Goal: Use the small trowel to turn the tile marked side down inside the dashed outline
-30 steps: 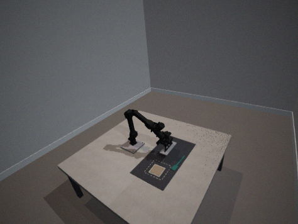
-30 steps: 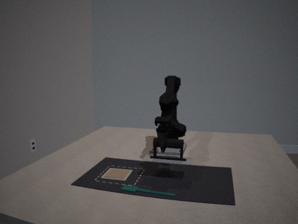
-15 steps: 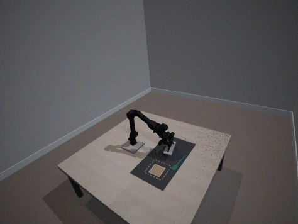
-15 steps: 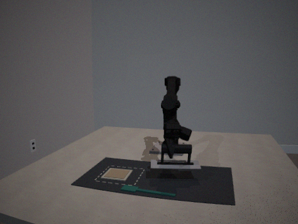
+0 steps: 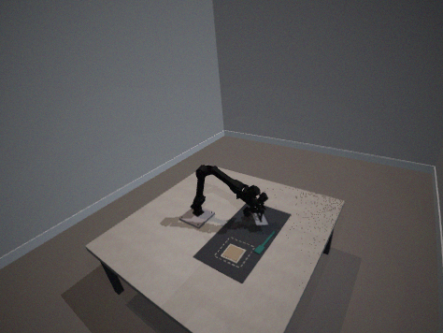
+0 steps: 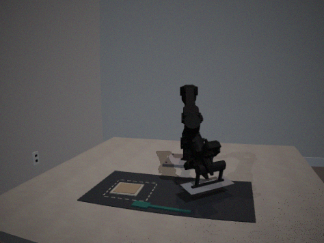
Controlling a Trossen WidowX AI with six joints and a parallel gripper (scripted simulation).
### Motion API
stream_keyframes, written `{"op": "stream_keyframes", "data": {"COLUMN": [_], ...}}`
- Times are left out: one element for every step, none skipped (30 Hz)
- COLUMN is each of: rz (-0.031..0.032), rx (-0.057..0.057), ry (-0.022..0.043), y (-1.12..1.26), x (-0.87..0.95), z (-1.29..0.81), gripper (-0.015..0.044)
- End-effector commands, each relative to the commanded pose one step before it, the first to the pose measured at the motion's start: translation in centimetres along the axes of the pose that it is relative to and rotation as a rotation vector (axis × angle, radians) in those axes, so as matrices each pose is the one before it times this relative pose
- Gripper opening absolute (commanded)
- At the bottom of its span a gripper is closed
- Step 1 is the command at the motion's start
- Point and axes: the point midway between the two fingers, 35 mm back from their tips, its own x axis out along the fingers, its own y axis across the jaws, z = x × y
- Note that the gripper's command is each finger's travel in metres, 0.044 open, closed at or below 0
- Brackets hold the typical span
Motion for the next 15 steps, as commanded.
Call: {"op": "stream_keyframes", "data": {"rz": [-0.02955, -0.00367, -0.00420, -0.00472, -0.00523, -0.00578, -0.00630, -0.00682, -0.00734, -0.00785, -0.00836, -0.00886, -0.00936, -0.00986, -0.01033], "rx": [-0.0908, -0.0227, -0.0225, -0.0223, -0.0221, -0.0221, -0.0219, -0.0218, -0.0216, -0.0214, -0.0213, -0.0211, -0.0209, -0.0208, -0.0206], "ry": [-0.07728, -0.02399, -0.02387, -0.02375, -0.02355, -0.02355, -0.02338, -0.02320, -0.02300, -0.02279, -0.02257, -0.02234, -0.02209, -0.02182, -0.02151], "y": [-1.505, -0.209, -0.211, -0.214, -0.215, -0.218, -0.220, -0.221, -0.222, -0.222, -0.222, -0.222, -0.221, -0.221, -0.219], "x": [0.655, 0.329, 0.332, 0.334, 0.336, 0.340, 0.342, 0.344, 0.346, 0.347, 0.349, 0.350, 0.352, 0.353, 0.353], "z": [1.144, 0.322, 0.313, 0.303, 0.293, 0.286, 0.277, 0.267, 0.258, 0.248, 0.239, 0.230, 0.220, 0.211, 0.202], "gripper": [0.0000, 0.0000, 0.0000, 0.0000, 0.0000, 0.0000, 0.0000, 0.0000, 0.0000, 0.0000, 0.0000, 0.0000, 0.0000, 0.0000, 0.0000]}}
